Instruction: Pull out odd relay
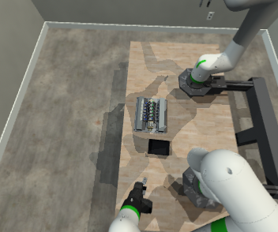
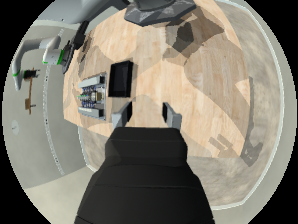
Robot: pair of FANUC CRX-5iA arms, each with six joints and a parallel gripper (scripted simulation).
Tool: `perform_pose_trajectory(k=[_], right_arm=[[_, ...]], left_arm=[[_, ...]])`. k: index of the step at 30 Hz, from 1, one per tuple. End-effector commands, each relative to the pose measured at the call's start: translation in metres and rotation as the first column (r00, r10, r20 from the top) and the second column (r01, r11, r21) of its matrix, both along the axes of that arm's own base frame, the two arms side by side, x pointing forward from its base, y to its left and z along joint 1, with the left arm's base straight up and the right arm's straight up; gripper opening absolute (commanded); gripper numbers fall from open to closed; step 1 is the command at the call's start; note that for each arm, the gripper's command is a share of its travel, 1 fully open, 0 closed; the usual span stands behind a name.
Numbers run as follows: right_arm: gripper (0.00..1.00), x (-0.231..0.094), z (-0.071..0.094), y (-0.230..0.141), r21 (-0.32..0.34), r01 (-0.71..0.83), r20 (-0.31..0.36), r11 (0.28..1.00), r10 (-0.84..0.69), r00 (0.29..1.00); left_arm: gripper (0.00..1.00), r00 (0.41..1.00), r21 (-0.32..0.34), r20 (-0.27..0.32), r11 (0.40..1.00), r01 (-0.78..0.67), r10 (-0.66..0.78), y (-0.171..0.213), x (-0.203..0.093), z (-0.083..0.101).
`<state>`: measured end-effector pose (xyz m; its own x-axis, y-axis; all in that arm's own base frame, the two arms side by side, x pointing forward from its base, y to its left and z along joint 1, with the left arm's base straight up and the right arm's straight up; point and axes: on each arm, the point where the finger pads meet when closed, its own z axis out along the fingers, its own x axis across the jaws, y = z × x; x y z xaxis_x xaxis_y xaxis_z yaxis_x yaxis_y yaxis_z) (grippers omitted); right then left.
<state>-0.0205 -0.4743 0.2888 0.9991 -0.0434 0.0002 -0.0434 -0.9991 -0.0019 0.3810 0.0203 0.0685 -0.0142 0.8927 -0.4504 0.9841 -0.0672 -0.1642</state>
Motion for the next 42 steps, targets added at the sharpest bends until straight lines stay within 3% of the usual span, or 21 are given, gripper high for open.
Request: perform_pose_trajectory(k=[1,42], right_arm=[[1.00,-0.0002,0.0009,-0.0002,-0.002,0.000,0.000,1.000,0.000,1.000],[1.00,-0.0002,0.0009,-0.0002,-0.002,0.000,0.000,1.000,0.000,1.000]], left_arm=[[0.98,1.000,0.000,0.002,1.000,0.000,0.000,0.0001,0.0005,0.0006],[0.98,1.000,0.004,0.003,1.000,0.014,-0.014,-0.0026,0.0031,-0.0001]])
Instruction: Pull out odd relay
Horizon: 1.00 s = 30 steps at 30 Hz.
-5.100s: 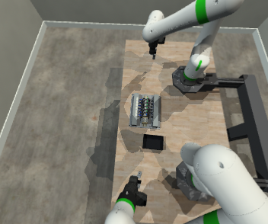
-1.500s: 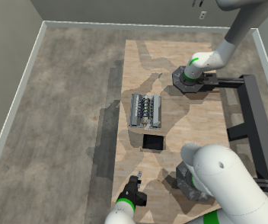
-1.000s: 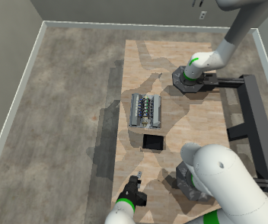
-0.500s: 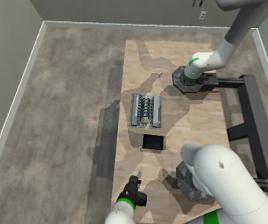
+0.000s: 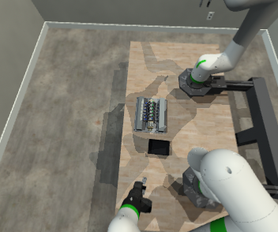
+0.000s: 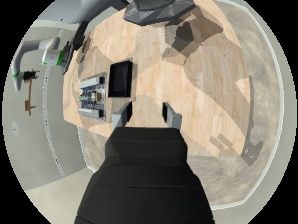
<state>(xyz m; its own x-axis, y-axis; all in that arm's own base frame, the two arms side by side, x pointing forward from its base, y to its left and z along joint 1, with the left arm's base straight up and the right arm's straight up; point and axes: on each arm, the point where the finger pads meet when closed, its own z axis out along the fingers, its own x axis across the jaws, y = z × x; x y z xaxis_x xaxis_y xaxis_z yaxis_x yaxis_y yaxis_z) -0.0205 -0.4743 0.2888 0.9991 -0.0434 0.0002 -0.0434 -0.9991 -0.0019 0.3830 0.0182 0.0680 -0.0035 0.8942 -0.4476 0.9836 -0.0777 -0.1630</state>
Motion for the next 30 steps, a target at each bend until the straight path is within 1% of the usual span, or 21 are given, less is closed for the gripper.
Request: perform_pose_trajectory(k=[1,17,24,30], right_arm=[[1.00,0.000,0.001,0.000,-0.002,0.000,0.000,1.000,0.000,1.000],[1.00,0.000,0.001,0.000,-0.002,0.000,0.000,1.000,0.000,1.000],[1.00,0.000,0.001,0.000,-0.002,0.000,0.000,1.000,0.000,1.000],[1.00,0.000,0.001,0.000,-0.002,0.000,0.000,1.000,0.000,1.000]], left_arm=[[0.98,1.000,0.002,0.002,1.000,0.007,-0.007,-0.001,0.002,0.000],[0.98,0.993,0.035,0.017,0.992,0.119,-0.120,-0.025,0.022,-0.005],[0.98,0.974,0.065,0.030,0.973,0.220,-0.223,-0.050,0.039,-0.010],[0.98,0.943,0.098,0.044,0.941,0.325,-0.331,-0.082,0.057,-0.016]])
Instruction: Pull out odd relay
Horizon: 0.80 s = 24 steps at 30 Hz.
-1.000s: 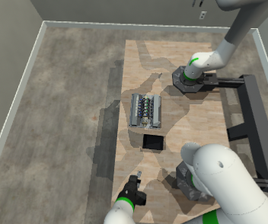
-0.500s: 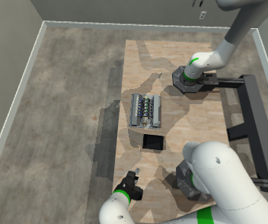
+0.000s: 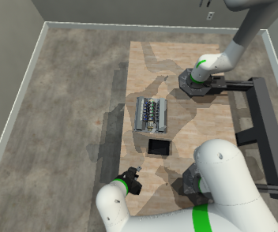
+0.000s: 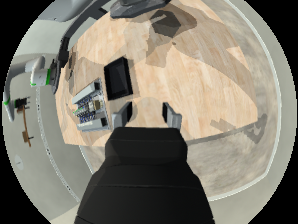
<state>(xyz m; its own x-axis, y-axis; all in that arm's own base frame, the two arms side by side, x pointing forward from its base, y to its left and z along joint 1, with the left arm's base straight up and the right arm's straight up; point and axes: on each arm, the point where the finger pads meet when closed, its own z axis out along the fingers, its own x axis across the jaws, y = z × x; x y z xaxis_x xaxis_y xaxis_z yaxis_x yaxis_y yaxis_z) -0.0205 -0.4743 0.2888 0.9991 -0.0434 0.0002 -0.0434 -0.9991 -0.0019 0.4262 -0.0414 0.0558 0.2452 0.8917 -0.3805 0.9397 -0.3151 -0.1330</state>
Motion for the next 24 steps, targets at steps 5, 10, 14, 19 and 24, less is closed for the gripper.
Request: perform_pose_trajectory(k=[5,10,14,19,24], right_arm=[[1.00,0.000,0.001,0.000,-0.002,0.000,0.000,1.000,0.000,1.000],[1.00,0.000,0.001,0.000,-0.002,0.000,0.000,1.000,0.000,1.000],[1.00,0.000,0.001,0.000,-0.002,0.000,0.000,1.000,0.000,1.000],[1.00,0.000,0.001,0.000,-0.002,0.000,0.000,1.000,0.000,1.000],[1.00,0.000,0.001,0.000,-0.002,0.000,0.000,1.000,0.000,1.000]], left_arm=[[0.98,0.990,0.038,0.026,0.989,0.140,-0.141,-0.042,0.023,-0.007],[0.98,0.967,0.066,0.048,0.966,0.249,-0.252,-0.080,0.036,-0.013],[0.98,0.937,0.090,0.067,0.937,0.337,-0.344,-0.115,0.045,-0.018],[0.98,0.885,0.122,0.090,0.887,0.445,-0.457,-0.165,0.053,-0.025],[0.98,0.846,0.141,0.105,0.850,0.507,-0.522,-0.196,0.054,-0.029]])
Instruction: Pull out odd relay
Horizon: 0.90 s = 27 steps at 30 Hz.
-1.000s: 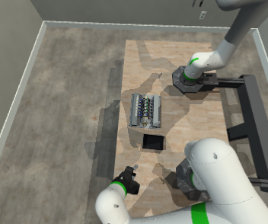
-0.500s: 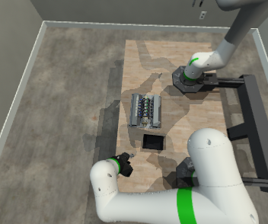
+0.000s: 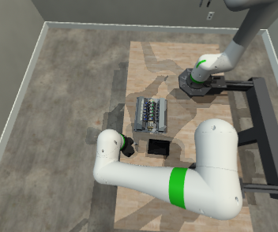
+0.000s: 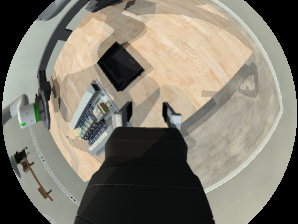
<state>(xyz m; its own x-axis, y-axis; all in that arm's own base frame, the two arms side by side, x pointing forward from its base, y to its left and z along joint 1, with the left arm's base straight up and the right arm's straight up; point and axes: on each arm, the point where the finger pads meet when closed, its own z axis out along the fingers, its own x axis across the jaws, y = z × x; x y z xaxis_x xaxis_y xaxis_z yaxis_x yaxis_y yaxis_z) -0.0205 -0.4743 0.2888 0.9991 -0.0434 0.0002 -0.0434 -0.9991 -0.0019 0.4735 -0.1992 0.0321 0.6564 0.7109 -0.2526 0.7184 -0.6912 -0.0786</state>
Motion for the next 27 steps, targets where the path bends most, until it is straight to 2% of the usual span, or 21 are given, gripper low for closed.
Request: perform_pose_trajectory(k=[1,12,14,27], right_arm=[[1.00,0.000,0.001,0.000,-0.002,0.000,0.000,1.000,0.000,1.000],[1.00,0.000,0.001,0.000,-0.002,0.000,0.000,1.000,0.000,1.000],[1.00,0.000,0.001,0.000,-0.002,0.000,0.000,1.000,0.000,1.000],[1.00,0.000,0.001,0.000,-0.002,0.000,0.000,1.000,0.000,1.000]], left_arm=[[0.98,0.993,0.024,0.029,0.993,0.111,-0.112,-0.050,0.007,-0.007],[0.98,0.926,0.063,0.104,0.931,0.359,-0.364,-0.171,-0.009,-0.022],[0.98,0.926,0.063,0.104,0.931,0.359,-0.364,-0.171,-0.009,-0.022],[0.98,0.797,0.100,0.175,0.815,0.570,-0.579,-0.292,-0.057,-0.037]])
